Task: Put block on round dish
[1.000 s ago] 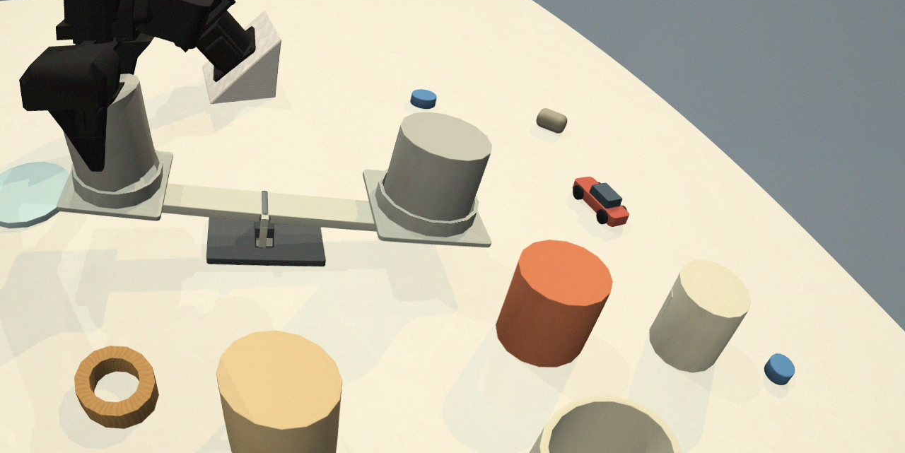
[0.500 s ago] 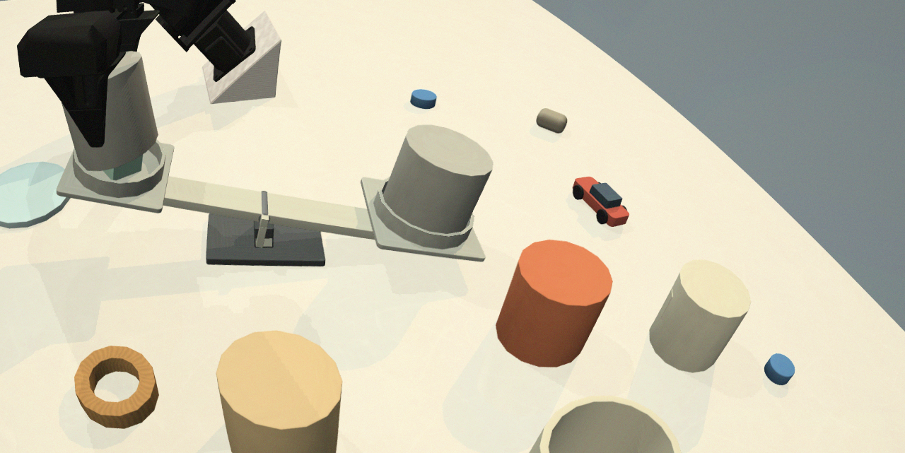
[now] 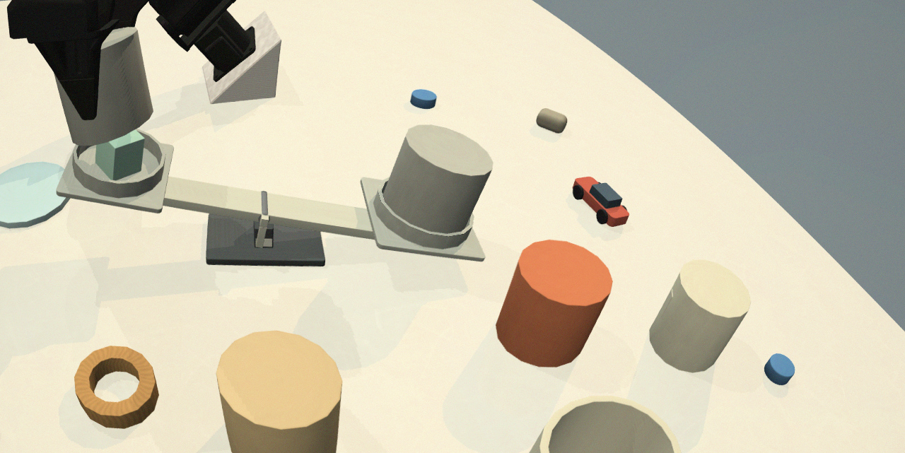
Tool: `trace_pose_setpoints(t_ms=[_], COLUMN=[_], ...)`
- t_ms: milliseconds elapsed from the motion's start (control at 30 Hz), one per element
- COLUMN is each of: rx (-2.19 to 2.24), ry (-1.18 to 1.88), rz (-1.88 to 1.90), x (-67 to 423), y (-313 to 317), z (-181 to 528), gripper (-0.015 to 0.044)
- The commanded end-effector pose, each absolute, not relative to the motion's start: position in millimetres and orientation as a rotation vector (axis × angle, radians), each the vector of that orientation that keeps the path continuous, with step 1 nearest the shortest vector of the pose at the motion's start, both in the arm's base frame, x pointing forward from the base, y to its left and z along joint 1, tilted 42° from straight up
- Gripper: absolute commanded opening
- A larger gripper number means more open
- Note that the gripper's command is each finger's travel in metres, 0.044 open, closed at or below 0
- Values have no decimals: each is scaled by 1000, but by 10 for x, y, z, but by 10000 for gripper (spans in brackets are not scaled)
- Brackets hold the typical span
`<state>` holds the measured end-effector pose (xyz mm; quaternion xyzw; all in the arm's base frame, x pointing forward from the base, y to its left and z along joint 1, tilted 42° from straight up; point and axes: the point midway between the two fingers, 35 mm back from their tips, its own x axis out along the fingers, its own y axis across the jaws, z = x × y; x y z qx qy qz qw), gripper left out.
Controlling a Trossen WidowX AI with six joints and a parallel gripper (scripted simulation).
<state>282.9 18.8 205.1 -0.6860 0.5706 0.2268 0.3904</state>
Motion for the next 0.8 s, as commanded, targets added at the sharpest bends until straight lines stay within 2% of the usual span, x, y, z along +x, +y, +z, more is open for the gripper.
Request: trace_pose_setpoints(t_ms=[0,767], rx=[-1742,-1740], ry=[1428,1372], rz=[564,554], x=[2831,2734], y=[236,409], z=[2117,2339], gripper=[0,0])
